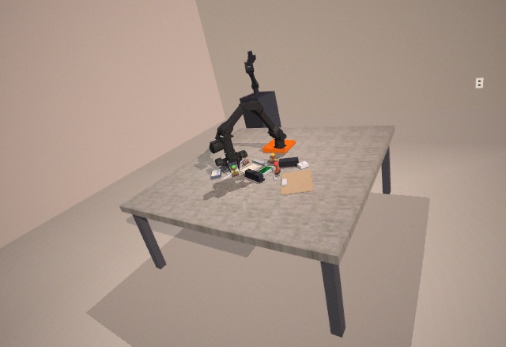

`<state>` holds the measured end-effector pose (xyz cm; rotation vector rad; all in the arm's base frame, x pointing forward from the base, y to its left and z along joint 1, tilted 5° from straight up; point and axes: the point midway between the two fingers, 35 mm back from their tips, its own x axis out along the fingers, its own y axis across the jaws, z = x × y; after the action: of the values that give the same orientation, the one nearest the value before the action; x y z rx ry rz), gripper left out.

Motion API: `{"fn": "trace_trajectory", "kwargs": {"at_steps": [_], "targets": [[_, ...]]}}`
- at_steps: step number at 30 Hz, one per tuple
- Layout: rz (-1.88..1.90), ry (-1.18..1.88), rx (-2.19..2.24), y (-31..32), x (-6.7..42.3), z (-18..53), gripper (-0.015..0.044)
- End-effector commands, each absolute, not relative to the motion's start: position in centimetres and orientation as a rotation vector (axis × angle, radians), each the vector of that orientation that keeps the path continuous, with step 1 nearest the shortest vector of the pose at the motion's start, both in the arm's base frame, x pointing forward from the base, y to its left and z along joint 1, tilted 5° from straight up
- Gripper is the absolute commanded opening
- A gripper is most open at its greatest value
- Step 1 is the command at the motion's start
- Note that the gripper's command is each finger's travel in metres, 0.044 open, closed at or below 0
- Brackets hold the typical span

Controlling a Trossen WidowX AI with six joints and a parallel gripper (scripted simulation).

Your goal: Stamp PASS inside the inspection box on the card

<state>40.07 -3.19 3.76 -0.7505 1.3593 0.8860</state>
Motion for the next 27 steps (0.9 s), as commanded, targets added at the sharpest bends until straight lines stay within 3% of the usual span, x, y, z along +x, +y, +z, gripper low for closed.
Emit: {"fn": "trace_trajectory", "kwargs": {"at_steps": [1,9,27], "targets": [[0.885,1.358,-0.751,-3.4,40.4,5.5,0.0256],[0.886,1.362,-0.745,-4.0,40.0,15.0,0.0256],[0.886,1.362,-0.745,-4.0,39.9,15.2,0.0256]]}}
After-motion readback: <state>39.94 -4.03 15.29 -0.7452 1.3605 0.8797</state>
